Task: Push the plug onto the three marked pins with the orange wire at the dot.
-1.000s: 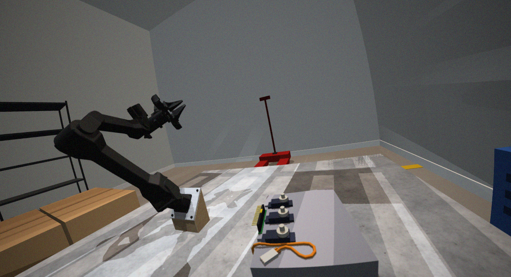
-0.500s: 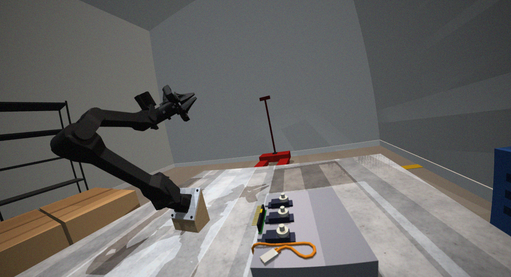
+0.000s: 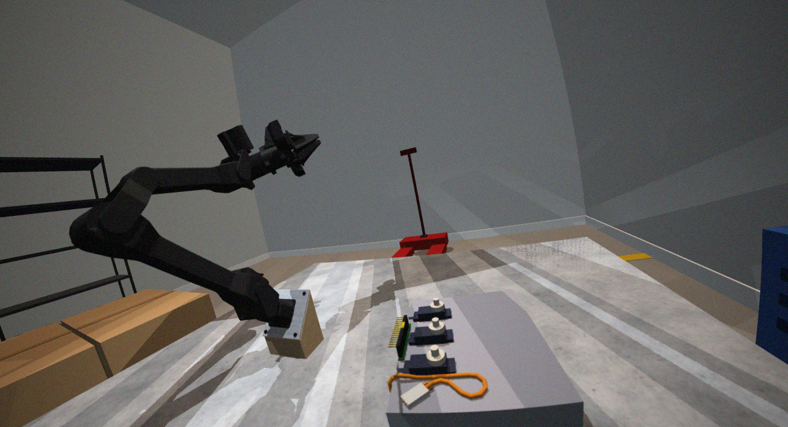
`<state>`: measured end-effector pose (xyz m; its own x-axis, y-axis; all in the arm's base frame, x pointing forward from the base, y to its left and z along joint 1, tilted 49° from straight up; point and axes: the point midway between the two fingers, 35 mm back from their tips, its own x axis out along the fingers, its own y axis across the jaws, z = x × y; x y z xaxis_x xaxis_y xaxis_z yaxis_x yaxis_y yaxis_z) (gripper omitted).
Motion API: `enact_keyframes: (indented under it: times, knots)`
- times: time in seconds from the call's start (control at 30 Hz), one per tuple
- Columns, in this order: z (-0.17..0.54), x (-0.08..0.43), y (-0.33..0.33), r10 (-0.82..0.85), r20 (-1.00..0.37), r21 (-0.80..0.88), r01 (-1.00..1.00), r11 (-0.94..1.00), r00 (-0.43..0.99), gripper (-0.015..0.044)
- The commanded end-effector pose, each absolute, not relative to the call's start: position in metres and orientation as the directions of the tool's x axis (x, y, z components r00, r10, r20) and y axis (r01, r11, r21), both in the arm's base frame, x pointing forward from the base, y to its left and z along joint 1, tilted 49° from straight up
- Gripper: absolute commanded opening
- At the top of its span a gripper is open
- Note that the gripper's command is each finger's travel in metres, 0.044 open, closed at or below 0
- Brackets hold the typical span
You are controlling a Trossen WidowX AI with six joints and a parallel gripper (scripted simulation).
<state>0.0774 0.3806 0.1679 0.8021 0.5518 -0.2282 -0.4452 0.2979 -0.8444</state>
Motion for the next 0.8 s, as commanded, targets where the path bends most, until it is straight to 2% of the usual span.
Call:
enact_keyframes:
  times: [0.0,0.77]
  knots:
    - [0.175,0.096,0.376,0.537,-0.232,-0.816,-0.463,0.346,0.811,0.0115]
    - [0.203,0.195,0.334,0.444,-0.241,-0.656,-0.482,0.581,0.863,0.0115]
